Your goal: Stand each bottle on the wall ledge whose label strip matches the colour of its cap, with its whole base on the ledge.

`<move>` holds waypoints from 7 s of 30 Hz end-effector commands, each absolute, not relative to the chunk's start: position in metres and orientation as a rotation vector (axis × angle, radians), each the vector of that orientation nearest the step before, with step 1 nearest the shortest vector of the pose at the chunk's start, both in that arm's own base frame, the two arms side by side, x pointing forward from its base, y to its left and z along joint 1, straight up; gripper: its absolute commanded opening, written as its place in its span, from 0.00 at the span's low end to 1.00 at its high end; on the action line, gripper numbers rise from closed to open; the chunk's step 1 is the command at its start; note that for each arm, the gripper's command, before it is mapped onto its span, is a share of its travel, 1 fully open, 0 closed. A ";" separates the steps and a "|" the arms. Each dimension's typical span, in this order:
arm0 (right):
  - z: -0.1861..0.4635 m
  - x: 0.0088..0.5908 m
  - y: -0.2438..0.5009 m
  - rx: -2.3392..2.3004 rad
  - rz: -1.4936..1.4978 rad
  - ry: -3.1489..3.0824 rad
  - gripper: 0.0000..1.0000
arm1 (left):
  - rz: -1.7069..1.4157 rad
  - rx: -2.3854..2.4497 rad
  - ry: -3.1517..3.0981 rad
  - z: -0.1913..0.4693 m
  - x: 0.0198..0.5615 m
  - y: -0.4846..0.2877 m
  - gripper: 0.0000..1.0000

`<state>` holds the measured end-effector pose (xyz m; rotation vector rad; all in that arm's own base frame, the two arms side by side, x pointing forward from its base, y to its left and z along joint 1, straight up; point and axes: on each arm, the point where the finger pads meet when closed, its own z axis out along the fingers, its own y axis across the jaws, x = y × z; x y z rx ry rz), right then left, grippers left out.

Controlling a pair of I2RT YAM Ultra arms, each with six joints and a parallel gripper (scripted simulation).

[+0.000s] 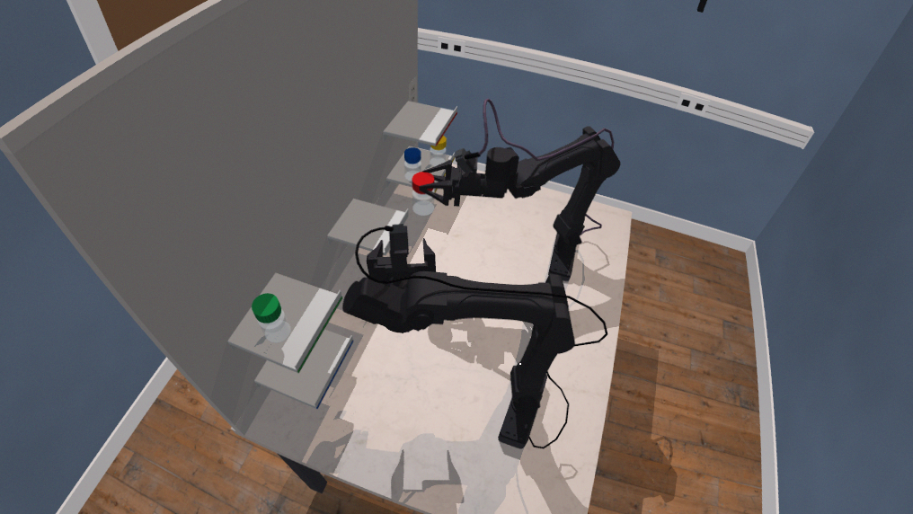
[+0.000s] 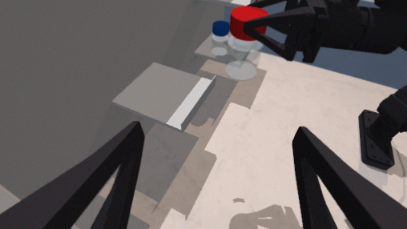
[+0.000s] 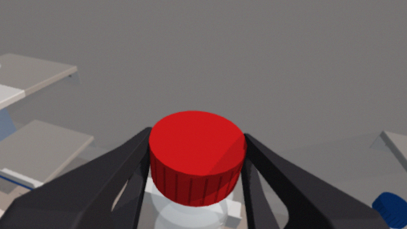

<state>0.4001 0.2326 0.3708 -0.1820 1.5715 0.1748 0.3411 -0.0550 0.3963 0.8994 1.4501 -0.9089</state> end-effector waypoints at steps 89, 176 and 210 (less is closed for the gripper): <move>0.428 0.421 -0.078 0.087 -0.088 1.561 0.50 | -0.910 0.924 1.417 0.409 0.337 -0.056 0.89; 0.423 0.499 -0.084 0.072 -0.101 1.488 0.50 | -0.910 0.924 1.417 0.409 0.337 -0.056 0.89; 0.404 0.503 -0.085 0.074 -0.101 1.489 0.50 | -0.910 0.924 1.417 0.409 0.337 -0.056 0.89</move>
